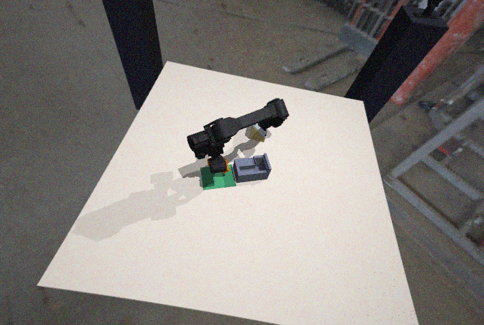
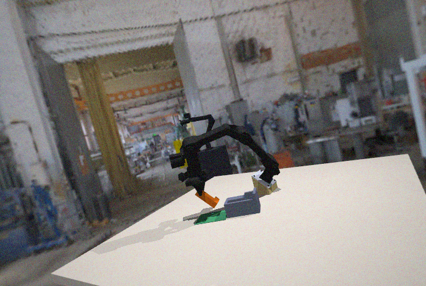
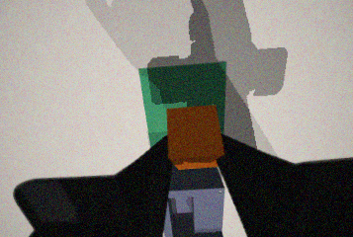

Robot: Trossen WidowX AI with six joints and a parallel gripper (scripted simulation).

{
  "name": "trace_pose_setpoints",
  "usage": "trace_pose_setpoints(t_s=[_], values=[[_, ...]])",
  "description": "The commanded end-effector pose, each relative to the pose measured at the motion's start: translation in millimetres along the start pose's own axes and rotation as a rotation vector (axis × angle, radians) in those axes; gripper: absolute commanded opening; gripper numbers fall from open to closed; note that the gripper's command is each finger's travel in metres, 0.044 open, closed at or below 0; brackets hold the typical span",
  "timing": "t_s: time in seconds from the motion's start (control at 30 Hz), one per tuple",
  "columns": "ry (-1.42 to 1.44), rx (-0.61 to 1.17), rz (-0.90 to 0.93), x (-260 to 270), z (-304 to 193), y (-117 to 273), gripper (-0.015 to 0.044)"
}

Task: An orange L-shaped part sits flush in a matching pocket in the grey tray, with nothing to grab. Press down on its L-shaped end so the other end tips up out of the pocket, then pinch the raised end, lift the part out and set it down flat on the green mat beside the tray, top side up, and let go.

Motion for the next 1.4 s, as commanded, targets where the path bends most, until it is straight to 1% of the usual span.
trace_pose_setpoints(t_s=[0.0,0.7,1.37], values=[[-0.006,0.008,-0.002,-0.7,-1.5,-8.0,0.0],[-0.006,0.009,-0.002,-0.9,-2.2,-41.3,0.0],[-0.006,0.009,-0.002,-0.9,-2.2,-42.4,0.0]])
Point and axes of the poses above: the point midway between the two fingers, 35 mm back from their tips, its own y axis back along the fingers, its own x axis across the jaws, z = x × y, the point moved 4 cm from there along y, back along the fingers, and after that the axes turned 14 degrees about -y, right-handed, at the moved point
